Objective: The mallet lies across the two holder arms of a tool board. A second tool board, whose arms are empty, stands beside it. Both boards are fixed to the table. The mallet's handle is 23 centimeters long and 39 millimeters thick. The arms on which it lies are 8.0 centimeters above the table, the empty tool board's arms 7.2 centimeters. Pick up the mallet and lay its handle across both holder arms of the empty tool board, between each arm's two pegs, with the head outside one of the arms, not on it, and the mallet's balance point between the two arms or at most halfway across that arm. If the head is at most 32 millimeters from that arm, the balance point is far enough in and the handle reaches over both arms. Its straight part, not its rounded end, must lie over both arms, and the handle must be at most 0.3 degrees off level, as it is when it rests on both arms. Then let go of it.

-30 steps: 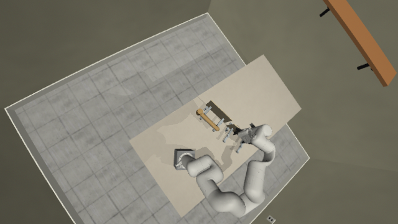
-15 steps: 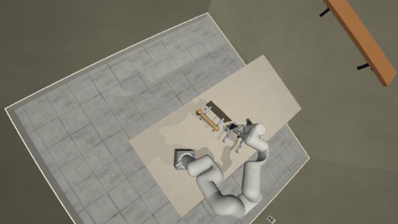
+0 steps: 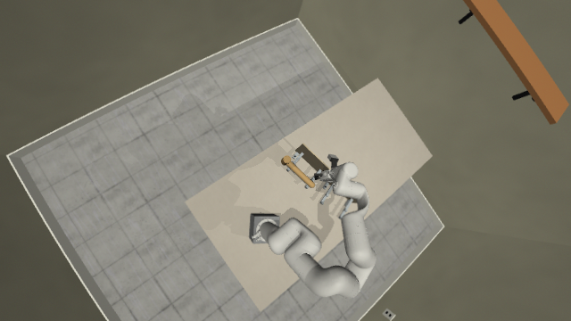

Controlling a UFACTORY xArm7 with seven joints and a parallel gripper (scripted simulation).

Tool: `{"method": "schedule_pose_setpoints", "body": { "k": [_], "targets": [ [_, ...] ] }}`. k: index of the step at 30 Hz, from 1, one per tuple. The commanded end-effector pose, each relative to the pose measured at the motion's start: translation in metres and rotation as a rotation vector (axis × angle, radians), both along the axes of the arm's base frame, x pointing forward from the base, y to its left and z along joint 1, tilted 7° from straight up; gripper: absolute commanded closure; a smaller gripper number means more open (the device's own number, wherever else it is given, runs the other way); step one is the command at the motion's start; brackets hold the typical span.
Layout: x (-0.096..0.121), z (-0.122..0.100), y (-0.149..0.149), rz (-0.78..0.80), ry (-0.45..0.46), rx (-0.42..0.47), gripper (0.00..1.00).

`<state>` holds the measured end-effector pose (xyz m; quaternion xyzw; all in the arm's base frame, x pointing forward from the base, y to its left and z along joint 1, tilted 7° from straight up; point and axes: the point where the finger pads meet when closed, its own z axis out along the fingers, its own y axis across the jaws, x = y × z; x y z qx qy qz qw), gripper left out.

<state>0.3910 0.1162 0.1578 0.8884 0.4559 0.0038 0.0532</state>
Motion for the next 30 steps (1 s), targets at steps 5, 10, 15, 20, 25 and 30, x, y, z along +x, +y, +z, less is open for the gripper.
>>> {"method": "schedule_pose_setpoints", "body": {
  "k": [5, 10, 15, 20, 25, 30],
  "targets": [
    [-0.013, -0.033, 0.045, 0.343, 0.010, -0.027, 0.00],
    [-0.022, -0.045, 0.061, 0.476, 0.013, -0.035, 0.00],
    [-0.042, -0.066, 0.090, 0.725, 0.019, -0.048, 0.00],
    [-0.058, -0.079, 0.108, 0.883, 0.023, -0.053, 0.00],
    [-0.064, -0.084, 0.115, 0.944, 0.025, -0.055, 0.00],
    [-0.065, -0.085, 0.115, 0.952, 0.025, -0.055, 0.00]
  ]
}}
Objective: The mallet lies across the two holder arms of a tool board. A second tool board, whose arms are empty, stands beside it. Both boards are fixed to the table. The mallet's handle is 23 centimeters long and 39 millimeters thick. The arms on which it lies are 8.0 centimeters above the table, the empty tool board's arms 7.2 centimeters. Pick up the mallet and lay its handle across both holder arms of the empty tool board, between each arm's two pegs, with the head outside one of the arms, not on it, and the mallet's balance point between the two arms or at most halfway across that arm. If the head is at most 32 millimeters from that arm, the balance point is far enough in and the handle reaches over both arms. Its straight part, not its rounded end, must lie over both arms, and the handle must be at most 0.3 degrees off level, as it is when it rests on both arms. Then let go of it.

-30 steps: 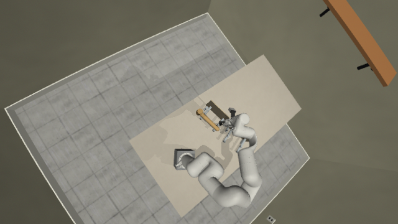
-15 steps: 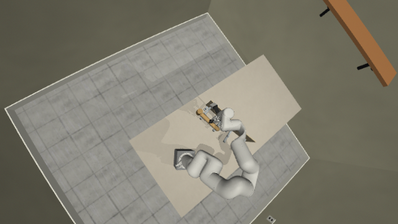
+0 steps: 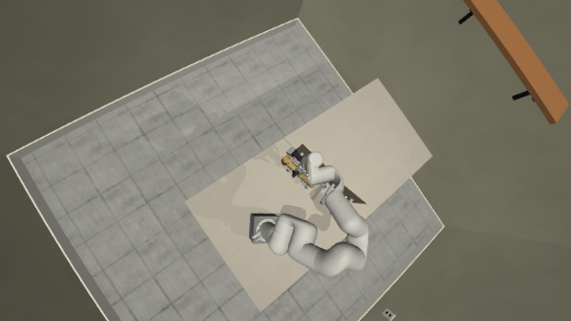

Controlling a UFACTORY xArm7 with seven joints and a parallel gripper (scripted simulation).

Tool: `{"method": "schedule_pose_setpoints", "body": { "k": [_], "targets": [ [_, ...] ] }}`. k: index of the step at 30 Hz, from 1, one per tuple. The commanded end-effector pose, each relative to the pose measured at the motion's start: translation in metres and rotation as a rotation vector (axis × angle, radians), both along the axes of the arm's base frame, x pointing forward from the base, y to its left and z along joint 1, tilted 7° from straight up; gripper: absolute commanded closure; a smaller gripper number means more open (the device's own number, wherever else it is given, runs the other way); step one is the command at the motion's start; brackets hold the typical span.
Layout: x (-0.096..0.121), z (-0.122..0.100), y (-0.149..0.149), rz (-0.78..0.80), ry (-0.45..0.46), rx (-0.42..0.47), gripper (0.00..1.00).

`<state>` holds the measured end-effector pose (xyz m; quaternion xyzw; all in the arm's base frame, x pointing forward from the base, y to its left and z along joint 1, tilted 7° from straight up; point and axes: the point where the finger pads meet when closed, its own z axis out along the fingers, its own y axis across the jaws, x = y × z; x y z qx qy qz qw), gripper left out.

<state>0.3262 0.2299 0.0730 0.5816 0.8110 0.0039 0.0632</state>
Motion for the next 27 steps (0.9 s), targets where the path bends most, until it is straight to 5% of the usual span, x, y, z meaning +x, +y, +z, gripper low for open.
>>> {"method": "schedule_pose_setpoints", "body": {
  "k": [1, 8, 12, 14, 20, 27],
  "targets": [
    [0.000, 0.000, 0.002, 0.006, -0.002, 0.001, 0.00],
    [0.001, -0.006, 0.001, 0.006, -0.003, 0.000, 0.00],
    [0.006, -0.046, -0.002, 0.006, -0.002, 0.000, 0.00],
    [0.006, -0.046, -0.002, 0.006, -0.002, 0.000, 0.00],
    [0.011, -0.094, -0.005, 0.006, -0.002, 0.000, 0.00],
    [0.011, -0.098, -0.005, 0.007, -0.001, 0.001, 0.00]
  ]
}}
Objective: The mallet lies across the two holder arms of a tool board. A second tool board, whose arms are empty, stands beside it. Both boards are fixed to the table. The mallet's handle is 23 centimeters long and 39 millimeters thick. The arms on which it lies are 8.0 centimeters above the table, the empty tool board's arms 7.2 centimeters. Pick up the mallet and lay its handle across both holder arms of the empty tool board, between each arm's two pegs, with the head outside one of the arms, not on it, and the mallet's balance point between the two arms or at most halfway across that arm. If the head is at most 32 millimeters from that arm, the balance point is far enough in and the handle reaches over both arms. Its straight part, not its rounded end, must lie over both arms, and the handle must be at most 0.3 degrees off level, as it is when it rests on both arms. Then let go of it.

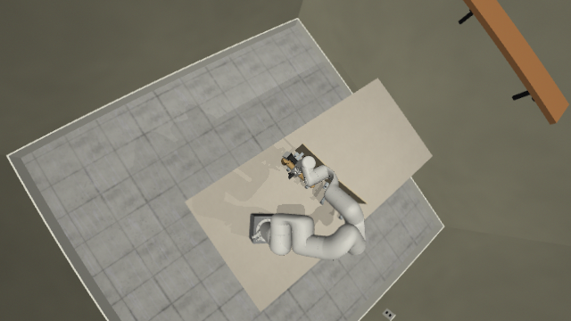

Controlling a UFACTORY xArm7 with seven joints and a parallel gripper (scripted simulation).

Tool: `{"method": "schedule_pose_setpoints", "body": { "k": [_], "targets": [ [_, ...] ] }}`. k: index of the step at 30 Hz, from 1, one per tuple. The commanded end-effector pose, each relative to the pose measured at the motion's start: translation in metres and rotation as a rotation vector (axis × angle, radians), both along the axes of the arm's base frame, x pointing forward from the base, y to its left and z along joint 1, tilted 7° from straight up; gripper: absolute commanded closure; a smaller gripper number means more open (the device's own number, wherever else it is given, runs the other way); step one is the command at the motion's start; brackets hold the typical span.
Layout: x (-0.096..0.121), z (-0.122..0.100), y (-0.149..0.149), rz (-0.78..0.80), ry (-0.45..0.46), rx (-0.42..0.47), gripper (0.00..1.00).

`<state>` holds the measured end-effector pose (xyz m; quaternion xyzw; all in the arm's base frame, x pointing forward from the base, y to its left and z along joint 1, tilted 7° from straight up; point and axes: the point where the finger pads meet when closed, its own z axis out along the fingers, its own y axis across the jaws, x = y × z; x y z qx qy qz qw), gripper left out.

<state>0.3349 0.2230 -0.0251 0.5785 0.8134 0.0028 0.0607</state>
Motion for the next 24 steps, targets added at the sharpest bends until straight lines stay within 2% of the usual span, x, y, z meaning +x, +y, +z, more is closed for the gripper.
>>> {"method": "schedule_pose_setpoints", "body": {
  "k": [1, 7, 8, 24],
  "targets": [
    [0.0025, -0.0002, 0.0018, -0.001, -0.007, 0.000, 0.00],
    [0.0025, -0.0002, 0.0018, -0.001, -0.007, 0.000, 0.00],
    [0.0025, -0.0002, 0.0018, -0.001, -0.007, 0.000, 1.00],
    [0.0025, -0.0002, 0.0018, -0.001, -0.007, 0.000, 1.00]
  ]
}}
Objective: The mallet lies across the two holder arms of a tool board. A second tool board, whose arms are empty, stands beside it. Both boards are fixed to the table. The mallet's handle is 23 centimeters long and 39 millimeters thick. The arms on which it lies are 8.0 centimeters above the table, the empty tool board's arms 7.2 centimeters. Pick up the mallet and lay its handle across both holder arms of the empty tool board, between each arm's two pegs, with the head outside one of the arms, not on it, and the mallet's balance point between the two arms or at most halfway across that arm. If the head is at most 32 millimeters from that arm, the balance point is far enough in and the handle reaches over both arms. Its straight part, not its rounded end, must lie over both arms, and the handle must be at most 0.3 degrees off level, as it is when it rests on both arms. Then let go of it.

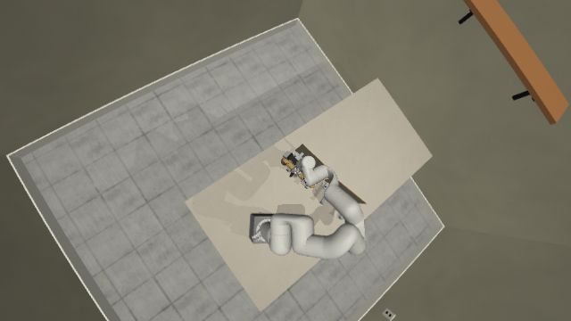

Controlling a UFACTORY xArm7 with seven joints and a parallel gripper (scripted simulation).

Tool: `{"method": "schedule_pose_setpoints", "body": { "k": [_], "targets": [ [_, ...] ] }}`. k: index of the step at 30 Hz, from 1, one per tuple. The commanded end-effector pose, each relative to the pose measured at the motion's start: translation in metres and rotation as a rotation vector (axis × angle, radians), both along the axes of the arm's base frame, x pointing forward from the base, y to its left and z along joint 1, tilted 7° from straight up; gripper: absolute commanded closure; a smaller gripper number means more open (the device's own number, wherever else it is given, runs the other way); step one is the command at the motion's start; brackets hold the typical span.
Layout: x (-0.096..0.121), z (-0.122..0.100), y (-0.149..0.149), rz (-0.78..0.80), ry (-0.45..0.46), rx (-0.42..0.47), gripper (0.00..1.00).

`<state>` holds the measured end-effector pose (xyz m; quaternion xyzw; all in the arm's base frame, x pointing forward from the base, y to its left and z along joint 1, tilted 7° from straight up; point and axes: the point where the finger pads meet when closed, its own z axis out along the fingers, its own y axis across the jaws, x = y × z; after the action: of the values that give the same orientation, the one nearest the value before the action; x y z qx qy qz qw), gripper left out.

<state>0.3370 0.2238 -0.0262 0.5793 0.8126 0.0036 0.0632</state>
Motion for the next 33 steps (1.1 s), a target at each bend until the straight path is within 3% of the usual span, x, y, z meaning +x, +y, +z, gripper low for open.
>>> {"method": "schedule_pose_setpoints", "body": {
  "k": [1, 19, 29, 33],
  "targets": [
    [0.000, 0.001, 0.001, 0.001, -0.002, 0.001, 1.00],
    [0.000, 0.003, 0.001, 0.001, -0.002, 0.002, 1.00],
    [-0.008, 0.086, 0.007, 0.000, -0.004, 0.000, 1.00],
    [-0.010, 0.097, 0.008, 0.001, -0.003, 0.001, 1.00]
  ]
}}
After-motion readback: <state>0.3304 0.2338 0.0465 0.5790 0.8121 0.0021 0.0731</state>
